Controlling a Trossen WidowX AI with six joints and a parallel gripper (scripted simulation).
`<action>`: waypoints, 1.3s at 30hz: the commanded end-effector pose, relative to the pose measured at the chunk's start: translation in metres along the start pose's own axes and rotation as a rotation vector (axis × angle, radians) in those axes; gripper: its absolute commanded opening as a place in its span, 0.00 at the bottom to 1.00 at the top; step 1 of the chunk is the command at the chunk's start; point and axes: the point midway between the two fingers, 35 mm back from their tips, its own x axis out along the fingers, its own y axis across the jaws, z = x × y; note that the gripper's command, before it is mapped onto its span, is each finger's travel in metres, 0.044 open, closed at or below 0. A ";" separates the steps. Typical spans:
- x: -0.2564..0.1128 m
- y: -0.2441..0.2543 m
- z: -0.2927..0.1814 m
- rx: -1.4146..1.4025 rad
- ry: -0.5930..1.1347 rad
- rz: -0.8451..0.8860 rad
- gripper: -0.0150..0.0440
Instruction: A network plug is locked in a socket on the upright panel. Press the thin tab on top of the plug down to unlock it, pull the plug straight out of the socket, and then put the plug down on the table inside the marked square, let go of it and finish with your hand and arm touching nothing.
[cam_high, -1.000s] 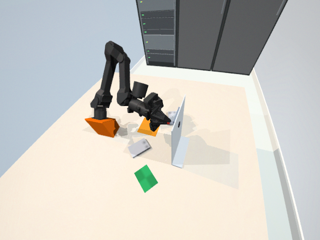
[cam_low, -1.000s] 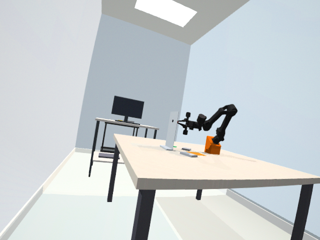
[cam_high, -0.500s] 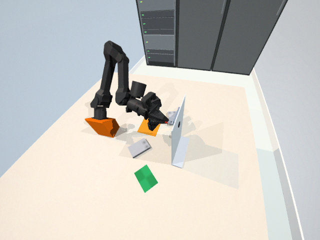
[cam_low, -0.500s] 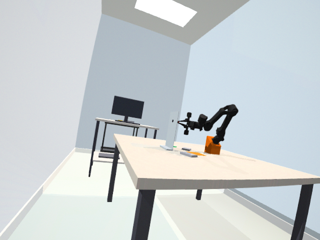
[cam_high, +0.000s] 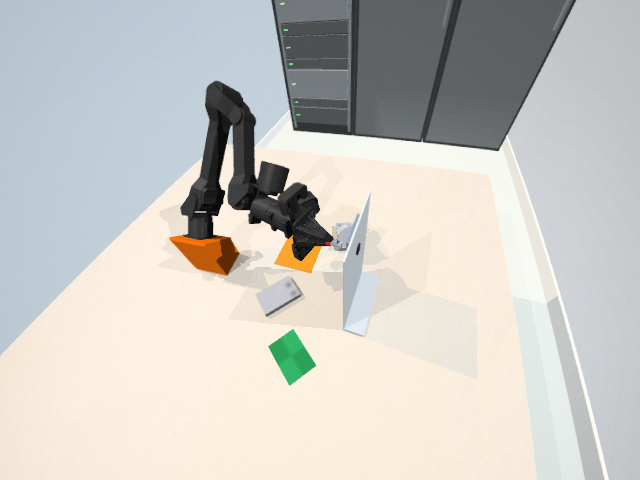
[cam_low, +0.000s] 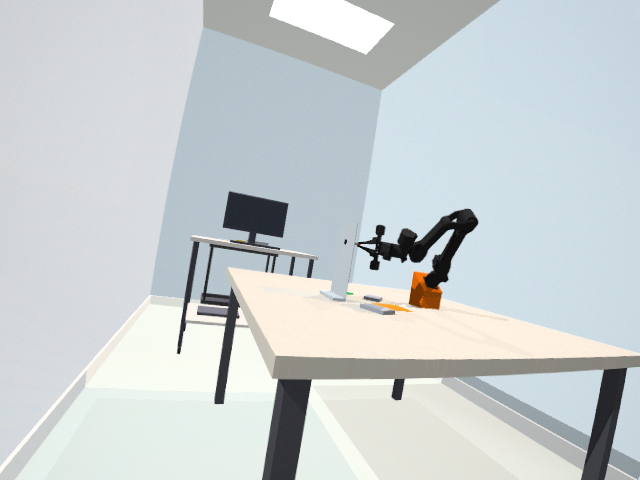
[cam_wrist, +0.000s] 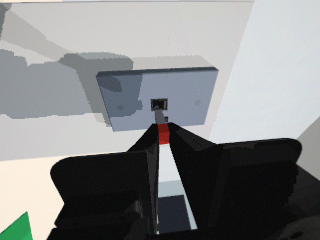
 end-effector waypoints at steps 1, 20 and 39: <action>-0.004 0.001 -0.001 0.001 0.000 0.005 0.25; -0.015 0.001 -0.004 0.000 0.001 0.005 0.25; -0.027 0.002 -0.006 0.000 0.001 0.006 0.25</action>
